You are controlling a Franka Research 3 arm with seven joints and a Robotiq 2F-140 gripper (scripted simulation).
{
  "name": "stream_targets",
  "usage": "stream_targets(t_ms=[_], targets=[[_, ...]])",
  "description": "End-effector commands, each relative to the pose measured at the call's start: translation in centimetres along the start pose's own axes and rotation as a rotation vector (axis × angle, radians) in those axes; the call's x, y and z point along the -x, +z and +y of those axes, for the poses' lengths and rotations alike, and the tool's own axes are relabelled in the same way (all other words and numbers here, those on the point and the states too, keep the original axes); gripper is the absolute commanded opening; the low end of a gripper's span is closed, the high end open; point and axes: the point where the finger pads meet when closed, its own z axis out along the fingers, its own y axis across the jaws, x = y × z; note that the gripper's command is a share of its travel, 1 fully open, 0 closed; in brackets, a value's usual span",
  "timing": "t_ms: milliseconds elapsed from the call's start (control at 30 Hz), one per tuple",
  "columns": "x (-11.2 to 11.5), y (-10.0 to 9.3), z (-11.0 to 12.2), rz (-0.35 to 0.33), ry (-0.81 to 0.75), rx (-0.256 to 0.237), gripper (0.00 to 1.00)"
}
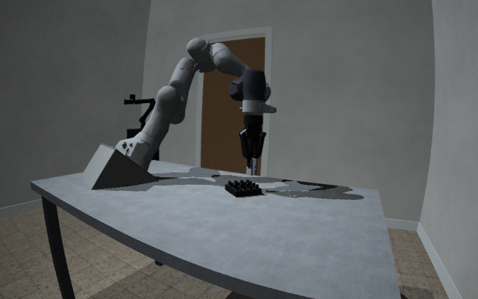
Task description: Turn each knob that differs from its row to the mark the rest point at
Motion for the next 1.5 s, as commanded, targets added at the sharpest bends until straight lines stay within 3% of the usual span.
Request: stream_targets(t_ms=[0,367,400,800,1200,1467], targets=[[0.3,-0.2,0.0,-0.010,0.016,0.003,0.12],[0.3,-0.2,0.0,-0.010,0.016,0.003,0.12],[0.3,-0.2,0.0,-0.010,0.016,0.003,1.00],[0.2,-2.4,0.0,-0.010,0.016,0.003,1.00],[0.2,-9.2,0.0,-0.010,0.016,0.003,1.00],[0.2,-10.1,0.0,-0.010,0.016,0.003,1.00]])
